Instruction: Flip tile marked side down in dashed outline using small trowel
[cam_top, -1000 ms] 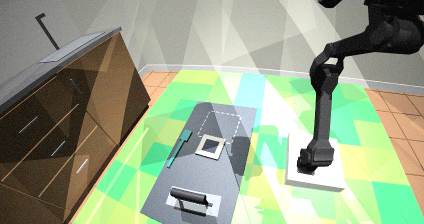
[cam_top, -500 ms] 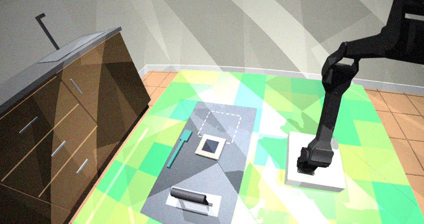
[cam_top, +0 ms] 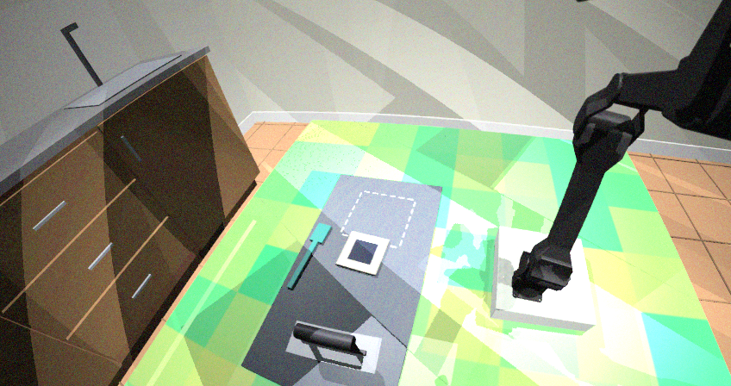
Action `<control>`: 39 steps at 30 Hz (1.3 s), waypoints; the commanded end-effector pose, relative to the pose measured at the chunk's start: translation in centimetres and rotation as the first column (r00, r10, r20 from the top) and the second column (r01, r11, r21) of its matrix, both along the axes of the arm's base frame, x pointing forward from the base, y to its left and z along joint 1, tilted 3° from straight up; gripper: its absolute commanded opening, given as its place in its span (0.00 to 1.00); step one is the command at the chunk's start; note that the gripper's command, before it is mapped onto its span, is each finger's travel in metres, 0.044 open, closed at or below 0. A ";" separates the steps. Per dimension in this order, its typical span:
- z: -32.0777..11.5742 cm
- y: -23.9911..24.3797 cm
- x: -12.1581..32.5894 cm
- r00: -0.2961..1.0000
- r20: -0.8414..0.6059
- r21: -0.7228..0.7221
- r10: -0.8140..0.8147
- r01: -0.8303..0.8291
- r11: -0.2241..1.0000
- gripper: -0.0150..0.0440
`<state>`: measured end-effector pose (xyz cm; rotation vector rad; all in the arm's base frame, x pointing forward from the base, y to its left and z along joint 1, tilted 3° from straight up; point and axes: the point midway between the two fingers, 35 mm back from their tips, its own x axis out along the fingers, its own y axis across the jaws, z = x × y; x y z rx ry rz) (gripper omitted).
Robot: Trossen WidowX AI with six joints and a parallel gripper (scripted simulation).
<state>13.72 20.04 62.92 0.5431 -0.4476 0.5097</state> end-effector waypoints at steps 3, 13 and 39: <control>-1.3 3.5 1.6 1.000 0.001 -0.113 -0.014 0.014 0.994 0.71; -5.4 9.4 5.8 0.999 -0.049 -0.312 -0.024 0.008 0.950 0.71; -23.5 15.2 19.2 0.912 -0.373 -0.738 -0.169 -0.182 0.649 0.71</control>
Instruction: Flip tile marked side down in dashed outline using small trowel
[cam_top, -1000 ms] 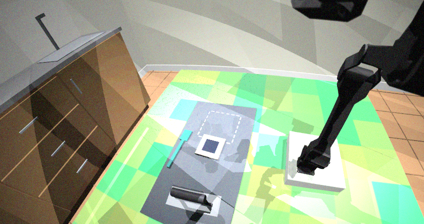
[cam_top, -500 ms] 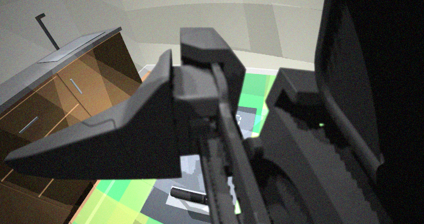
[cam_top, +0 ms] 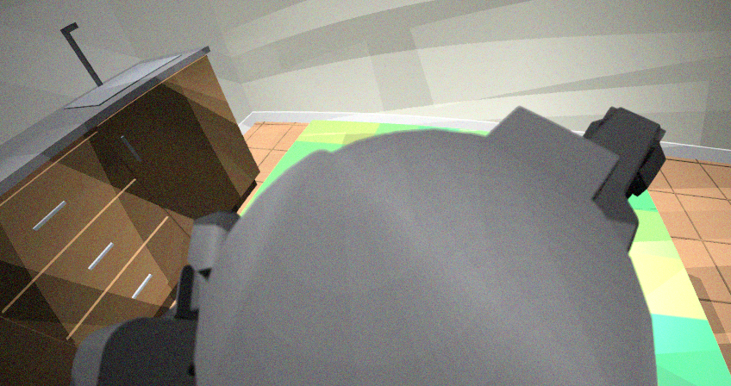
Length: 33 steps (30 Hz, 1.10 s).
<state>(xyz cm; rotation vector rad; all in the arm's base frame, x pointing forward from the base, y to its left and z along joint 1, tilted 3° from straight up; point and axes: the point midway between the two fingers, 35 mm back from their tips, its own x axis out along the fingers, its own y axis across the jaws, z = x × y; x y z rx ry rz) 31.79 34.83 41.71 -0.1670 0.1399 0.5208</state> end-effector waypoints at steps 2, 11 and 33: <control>-3.7 0.5 1.9 0.995 -0.100 -0.067 -0.009 0.002 0.998 0.71; -10.1 -0.7 5.7 0.953 -0.291 -0.141 -0.087 0.048 0.989 0.71; -25.8 -7.0 9.1 0.611 -0.725 -0.374 -0.318 0.039 0.927 0.71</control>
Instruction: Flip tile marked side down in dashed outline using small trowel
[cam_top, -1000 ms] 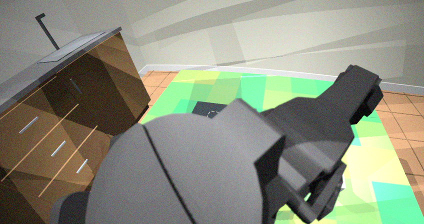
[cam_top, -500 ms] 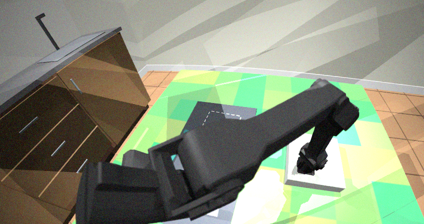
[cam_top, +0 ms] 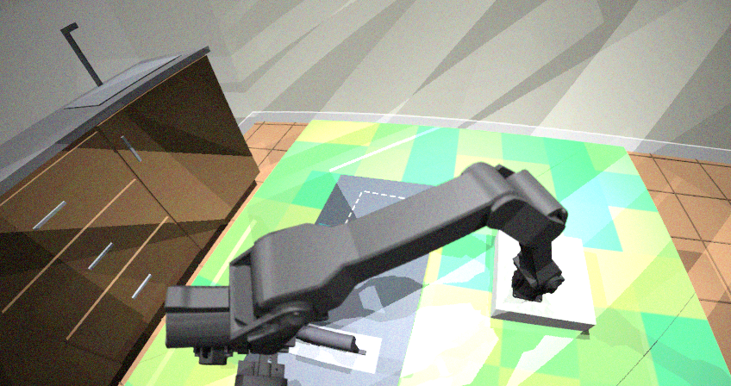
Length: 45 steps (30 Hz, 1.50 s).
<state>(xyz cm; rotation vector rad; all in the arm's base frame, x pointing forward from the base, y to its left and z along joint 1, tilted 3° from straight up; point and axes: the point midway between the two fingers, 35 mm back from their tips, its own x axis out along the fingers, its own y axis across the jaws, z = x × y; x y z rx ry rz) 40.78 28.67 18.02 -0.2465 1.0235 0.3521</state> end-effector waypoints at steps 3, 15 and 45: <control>-3.8 -1.7 0.0 0.984 -0.162 -0.040 -0.072 0.066 0.997 0.71; -9.2 -5.5 -1.3 0.847 -0.462 -0.145 -0.262 0.219 0.965 0.71; -13.4 -5.8 -1.5 0.821 -0.494 -0.162 -0.287 0.237 0.958 0.71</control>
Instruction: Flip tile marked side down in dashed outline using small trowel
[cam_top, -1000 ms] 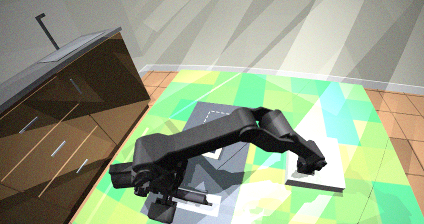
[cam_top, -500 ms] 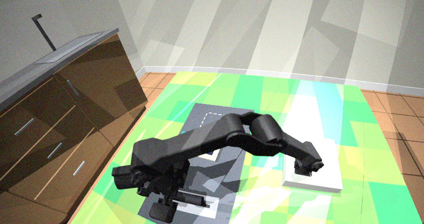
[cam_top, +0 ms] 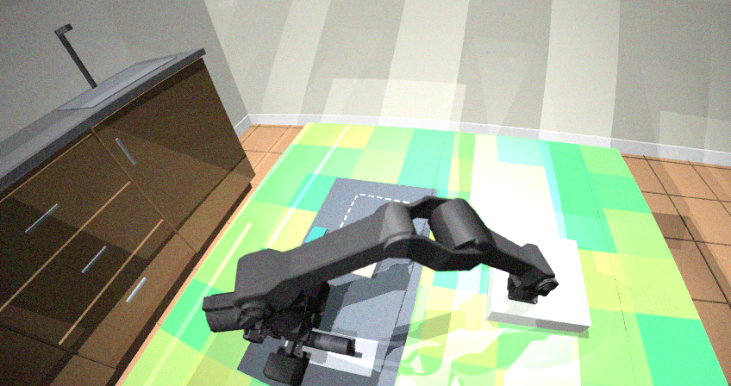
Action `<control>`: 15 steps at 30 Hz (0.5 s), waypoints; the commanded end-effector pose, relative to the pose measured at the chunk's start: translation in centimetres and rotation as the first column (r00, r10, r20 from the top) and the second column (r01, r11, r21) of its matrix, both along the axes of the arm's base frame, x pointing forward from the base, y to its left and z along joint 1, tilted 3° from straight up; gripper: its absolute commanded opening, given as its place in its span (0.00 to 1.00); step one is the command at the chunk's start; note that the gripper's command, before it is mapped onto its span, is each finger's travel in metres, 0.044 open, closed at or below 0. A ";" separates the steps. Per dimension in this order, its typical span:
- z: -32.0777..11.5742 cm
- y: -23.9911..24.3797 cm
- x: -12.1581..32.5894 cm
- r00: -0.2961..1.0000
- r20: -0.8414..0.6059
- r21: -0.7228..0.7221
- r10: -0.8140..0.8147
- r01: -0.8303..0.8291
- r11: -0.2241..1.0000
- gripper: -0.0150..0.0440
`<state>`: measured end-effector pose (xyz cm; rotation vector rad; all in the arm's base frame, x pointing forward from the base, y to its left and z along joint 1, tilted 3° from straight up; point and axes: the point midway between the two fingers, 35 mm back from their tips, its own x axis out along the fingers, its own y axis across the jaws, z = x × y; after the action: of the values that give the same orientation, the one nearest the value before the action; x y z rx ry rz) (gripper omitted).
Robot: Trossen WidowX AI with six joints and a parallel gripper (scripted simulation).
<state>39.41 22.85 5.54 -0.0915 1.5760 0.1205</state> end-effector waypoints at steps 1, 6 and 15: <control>-1.1 0.0 -0.1 1.000 -0.012 -0.004 -0.007 0.006 1.000 0.71; -1.7 0.0 -0.2 1.000 -0.012 -0.003 -0.007 0.007 1.000 0.71; -1.8 0.0 -0.2 1.000 -0.012 -0.003 -0.007 0.007 1.000 0.59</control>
<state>39.29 22.80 4.12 -0.0924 1.5815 0.1177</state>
